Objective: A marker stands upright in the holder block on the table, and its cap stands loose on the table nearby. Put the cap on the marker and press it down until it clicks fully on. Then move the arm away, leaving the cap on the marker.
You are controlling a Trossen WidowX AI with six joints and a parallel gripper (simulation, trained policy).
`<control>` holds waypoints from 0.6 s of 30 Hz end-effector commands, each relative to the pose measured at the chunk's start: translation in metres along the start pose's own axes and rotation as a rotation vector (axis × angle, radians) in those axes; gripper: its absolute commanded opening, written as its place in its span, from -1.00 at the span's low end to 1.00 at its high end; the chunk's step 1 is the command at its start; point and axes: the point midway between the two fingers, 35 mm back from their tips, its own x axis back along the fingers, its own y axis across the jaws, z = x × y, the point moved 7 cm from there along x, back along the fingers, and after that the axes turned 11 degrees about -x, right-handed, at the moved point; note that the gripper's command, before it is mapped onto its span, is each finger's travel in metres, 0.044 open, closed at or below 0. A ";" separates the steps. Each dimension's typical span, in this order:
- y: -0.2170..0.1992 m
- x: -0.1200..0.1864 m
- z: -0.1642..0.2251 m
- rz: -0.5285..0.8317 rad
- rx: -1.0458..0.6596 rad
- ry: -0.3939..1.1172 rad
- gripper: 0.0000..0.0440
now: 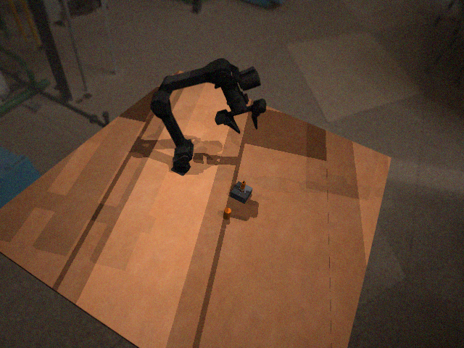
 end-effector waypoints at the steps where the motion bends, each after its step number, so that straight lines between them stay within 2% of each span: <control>1: -0.002 -0.004 0.003 -0.020 -0.026 0.005 0.47; 18: -0.015 -0.033 0.031 -0.136 -0.167 0.055 0.47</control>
